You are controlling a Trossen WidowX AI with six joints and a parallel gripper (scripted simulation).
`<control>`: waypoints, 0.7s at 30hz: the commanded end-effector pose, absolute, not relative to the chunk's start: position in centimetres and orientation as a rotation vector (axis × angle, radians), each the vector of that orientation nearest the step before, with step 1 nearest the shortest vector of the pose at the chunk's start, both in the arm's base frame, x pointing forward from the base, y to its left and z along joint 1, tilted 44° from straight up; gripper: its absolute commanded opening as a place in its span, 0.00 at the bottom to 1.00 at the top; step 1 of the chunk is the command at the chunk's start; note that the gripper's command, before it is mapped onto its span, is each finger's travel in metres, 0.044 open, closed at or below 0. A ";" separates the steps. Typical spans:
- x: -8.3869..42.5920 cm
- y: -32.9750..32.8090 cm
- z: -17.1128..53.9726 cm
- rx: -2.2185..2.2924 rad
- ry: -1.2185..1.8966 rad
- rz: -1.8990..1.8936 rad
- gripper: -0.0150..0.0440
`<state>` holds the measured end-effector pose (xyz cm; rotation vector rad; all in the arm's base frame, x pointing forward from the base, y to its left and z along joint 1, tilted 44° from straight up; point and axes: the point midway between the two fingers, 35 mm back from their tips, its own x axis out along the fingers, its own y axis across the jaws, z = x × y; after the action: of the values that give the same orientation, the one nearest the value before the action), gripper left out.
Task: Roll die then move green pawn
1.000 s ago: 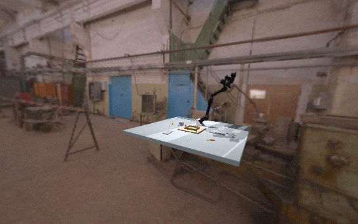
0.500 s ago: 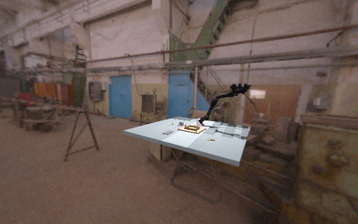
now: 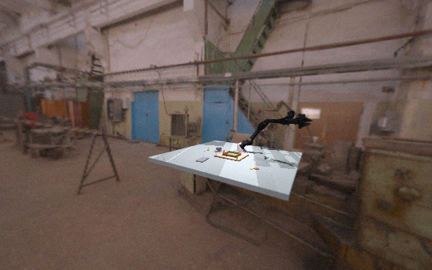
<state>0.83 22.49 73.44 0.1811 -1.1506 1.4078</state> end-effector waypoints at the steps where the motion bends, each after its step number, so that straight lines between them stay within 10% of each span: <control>1: 5.1 27.1 70.8 0.049 -1.032 1.359 0.72; 21: 29.2 33.7 54.0 -0.385 -0.451 1.094 0.72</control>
<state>26.40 33.95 56.53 -0.3429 -0.5215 1.1125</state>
